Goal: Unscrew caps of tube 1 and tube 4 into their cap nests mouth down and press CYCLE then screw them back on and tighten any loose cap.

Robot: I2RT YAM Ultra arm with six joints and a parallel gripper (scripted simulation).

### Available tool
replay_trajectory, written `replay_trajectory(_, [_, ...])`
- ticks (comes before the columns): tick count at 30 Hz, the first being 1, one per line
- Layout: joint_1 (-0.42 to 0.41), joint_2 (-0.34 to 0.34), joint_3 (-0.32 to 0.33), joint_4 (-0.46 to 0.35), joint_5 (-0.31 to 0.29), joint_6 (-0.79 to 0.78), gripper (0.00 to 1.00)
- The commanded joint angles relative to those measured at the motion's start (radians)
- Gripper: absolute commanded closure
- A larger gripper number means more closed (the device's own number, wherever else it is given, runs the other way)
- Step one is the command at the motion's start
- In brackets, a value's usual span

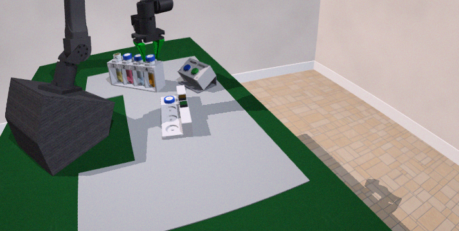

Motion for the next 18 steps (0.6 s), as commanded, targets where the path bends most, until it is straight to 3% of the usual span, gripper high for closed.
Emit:
replay_trajectory(1, [-0.001, -0.005, 0.005, 0.001, -0.001, 0.238, 0.51])
replay_trajectory(3, [-0.001, -0.005, 0.005, 0.001, -0.001, 0.238, 0.51])
replay_trajectory(6, [-0.001, -0.005, 0.005, 0.001, -0.001, 0.481, 0.51])
replay_trajectory(9, [-0.001, -0.005, 0.005, 0.001, 0.0, 0.571, 0.51])
replay_trajectory(18, [-0.001, -0.005, 0.005, 0.001, -0.001, 1.071, 0.51])
